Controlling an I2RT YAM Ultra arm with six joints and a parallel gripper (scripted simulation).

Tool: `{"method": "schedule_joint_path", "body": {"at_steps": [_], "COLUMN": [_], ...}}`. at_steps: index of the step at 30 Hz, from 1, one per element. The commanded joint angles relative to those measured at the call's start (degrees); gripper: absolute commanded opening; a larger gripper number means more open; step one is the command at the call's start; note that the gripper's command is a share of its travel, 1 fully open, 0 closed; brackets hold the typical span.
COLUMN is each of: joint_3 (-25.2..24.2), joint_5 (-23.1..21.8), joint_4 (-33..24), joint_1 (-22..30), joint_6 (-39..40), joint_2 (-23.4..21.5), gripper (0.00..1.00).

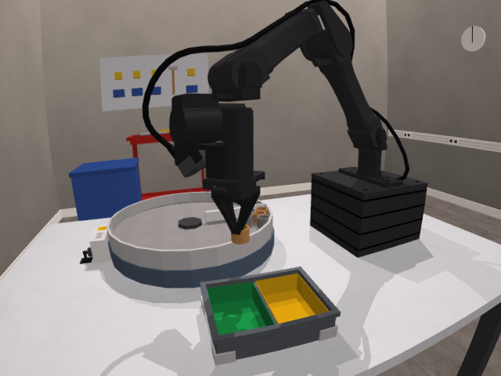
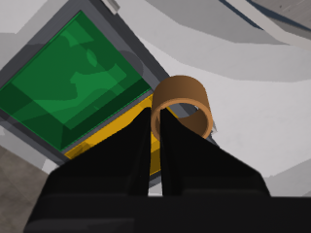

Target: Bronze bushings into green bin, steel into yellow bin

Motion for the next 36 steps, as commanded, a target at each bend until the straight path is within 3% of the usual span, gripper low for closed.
{"method": "schedule_joint_path", "body": {"at_steps": [1,9,11,20,26,36], "joint_3": [5.9,18.0,18.0,27.6,31.1,32.5], "joint_5": [0.7,0.8,0.8,0.8,0.8,0.8], "joint_4": [-3.7,-9.2,-9.2,-13.9,-15.7,-16.5], "joint_1": [2.9,7.0,7.0,9.2,9.2,9.7], "joint_6": [5.0,9.3,9.3,11.6,12.2,12.3], "joint_2": [2.4,9.1,9.1,14.4,16.2,16.4], "gripper": [0.00,0.00,0.00,0.00,0.00,0.00]}}
